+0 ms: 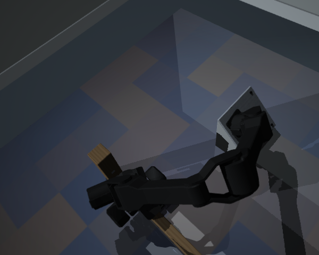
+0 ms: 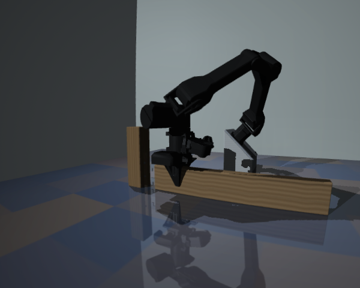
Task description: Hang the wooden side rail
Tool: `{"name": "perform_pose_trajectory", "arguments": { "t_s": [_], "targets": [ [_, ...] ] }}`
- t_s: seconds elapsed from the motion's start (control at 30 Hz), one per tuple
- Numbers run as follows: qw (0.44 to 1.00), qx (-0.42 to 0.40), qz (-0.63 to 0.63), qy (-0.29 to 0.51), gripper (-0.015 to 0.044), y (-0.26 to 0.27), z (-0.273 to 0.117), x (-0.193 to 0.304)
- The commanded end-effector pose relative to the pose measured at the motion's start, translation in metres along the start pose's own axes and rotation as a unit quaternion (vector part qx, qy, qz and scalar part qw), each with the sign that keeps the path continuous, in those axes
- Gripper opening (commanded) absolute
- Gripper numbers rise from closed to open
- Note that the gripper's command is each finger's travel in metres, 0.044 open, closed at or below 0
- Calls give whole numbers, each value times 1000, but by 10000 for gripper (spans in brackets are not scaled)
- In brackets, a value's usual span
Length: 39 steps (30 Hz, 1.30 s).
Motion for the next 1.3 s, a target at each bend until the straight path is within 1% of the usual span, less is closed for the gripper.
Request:
{"name": "perform_pose_trajectory", "arguments": {
  "t_s": [0.0,1.27],
  "targets": [
    [1000,4,-3,1,0,-1,-4,1],
    [1000,4,-3,1,0,-1,-10,1]
  ]
}}
Point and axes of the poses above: the point midway between the two fingers, 35 mm back from their tips, its own z axis out along the fingers, its own y axis across the jaws, x = y × z, the point moved 6 cm from there along -z, back along the fingers, and after that the axes turned 7 degrees about z, right-handed, at the moved point
